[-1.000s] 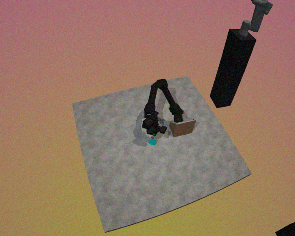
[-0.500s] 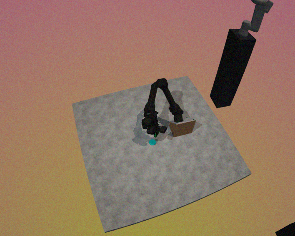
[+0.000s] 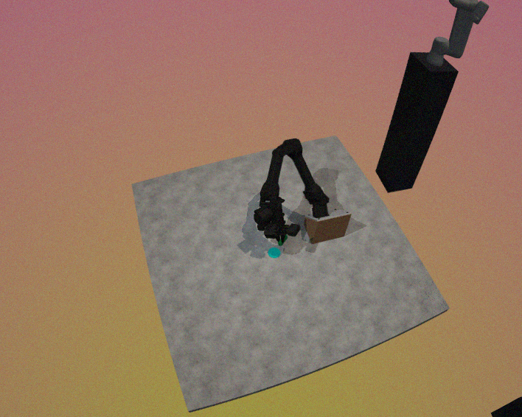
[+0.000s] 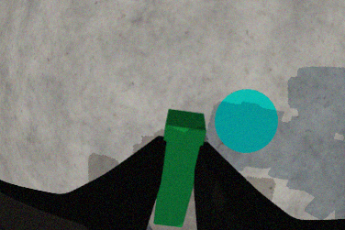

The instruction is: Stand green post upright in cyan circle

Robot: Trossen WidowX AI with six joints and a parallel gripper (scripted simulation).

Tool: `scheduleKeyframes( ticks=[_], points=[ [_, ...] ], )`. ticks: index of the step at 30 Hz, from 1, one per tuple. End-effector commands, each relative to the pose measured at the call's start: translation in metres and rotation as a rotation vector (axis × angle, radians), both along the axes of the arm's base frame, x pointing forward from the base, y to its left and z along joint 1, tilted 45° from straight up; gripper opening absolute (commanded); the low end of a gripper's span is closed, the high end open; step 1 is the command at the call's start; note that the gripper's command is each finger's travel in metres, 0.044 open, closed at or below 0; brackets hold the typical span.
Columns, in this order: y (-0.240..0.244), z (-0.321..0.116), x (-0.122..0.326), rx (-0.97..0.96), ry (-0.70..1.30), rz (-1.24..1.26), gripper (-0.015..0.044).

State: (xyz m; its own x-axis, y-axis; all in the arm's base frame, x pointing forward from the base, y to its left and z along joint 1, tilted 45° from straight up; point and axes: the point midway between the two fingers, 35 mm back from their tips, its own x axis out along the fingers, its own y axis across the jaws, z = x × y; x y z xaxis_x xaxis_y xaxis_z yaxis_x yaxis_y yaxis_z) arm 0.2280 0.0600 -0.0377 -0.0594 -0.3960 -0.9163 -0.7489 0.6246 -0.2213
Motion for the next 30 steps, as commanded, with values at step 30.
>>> scheduleKeyframes(
  ticks=[30],
  points=[
    [-0.0031, -0.0084, -0.0015, 0.234, -0.044, 0.006, 0.0023]
  ],
)
